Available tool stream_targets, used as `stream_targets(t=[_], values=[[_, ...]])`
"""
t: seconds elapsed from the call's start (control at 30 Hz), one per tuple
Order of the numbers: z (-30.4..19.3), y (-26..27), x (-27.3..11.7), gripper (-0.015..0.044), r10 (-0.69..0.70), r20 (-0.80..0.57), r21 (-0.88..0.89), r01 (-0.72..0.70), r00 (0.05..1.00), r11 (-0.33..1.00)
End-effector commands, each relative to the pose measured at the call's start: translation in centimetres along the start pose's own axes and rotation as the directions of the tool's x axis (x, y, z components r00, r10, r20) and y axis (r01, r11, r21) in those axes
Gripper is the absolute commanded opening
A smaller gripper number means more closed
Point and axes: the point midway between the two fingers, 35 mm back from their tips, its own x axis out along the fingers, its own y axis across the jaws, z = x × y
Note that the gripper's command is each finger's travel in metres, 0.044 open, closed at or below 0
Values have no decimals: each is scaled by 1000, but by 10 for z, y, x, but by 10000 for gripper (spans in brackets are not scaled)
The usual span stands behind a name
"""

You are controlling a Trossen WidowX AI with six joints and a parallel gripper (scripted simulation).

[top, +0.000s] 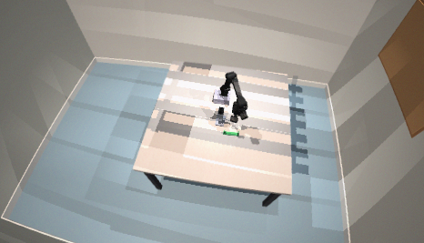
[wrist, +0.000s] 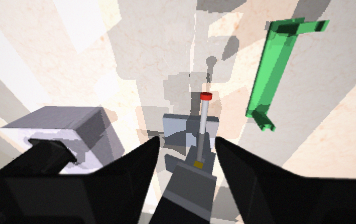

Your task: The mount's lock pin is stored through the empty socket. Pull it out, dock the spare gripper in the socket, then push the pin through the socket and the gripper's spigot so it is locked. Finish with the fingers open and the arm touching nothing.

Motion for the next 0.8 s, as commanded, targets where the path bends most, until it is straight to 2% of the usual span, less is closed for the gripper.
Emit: stream_targets(t=[0.0,0.13,0.77], values=[[0,0,1,331,0,0,-2,0,1000,1000],[0,0,1,436,0,0,-2,0,1000,1000],[0,0,1,440,0,0,-2,0,1000,1000]])
